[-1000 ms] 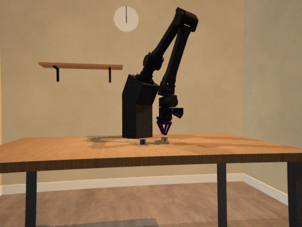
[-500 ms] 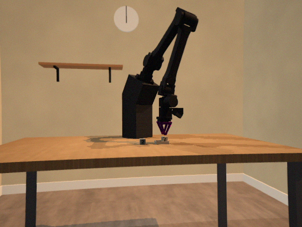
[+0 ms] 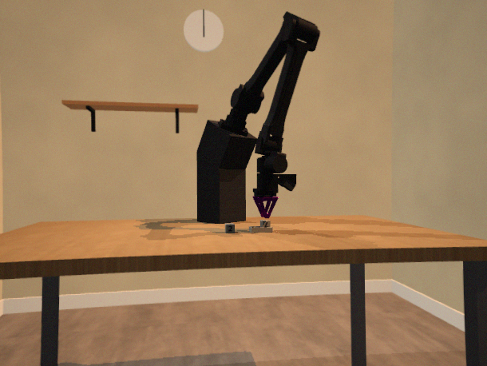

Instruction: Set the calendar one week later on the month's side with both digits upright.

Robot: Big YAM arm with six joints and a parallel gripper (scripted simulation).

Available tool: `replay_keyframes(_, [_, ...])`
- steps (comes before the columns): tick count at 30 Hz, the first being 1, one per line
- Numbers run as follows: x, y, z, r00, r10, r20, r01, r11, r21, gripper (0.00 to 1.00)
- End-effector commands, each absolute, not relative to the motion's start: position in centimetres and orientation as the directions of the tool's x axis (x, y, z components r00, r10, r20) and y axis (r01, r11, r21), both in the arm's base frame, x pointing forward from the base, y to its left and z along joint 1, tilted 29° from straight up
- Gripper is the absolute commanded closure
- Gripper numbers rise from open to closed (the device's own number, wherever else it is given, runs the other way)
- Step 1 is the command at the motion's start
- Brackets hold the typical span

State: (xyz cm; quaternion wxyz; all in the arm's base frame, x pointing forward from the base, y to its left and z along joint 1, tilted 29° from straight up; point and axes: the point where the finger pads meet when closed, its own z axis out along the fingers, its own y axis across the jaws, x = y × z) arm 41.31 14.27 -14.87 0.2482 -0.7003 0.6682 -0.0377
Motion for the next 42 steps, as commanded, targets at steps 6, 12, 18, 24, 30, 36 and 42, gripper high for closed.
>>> replay_keyframes(6, [42.0, 14.8, -13.9, 0.110, -0.952, -0.285, -0.911, 0.019, -0.413, 0.55])
replay_keyframes(12, [42.0, 14.8, -13.9, 0.110, -0.952, -0.285, -0.911, 0.019, -0.413, 0.55])
replay_keyframes(18, [42.0, 14.8, -13.9, 0.110, -0.952, -0.285, -0.911, 0.019, -0.413, 0.55])
replay_keyframes(24, [42.0, 14.8, -13.9, 0.110, -0.952, -0.285, -0.911, 0.019, -0.413, 0.55])
replay_keyframes(30, [42.0, 14.8, -13.9, 0.110, -0.952, -0.285, -0.911, 0.019, -0.413, 0.55])
replay_keyframes(36, [41.8, 14.8, -14.3, 0.108, -0.953, -0.284, -0.913, 0.017, -0.407, 0.55])
replay_keyframes(42, [41.9, 15.0, -15.4, 0.106, -0.953, -0.284, -0.914, 0.019, -0.406, 0.55])
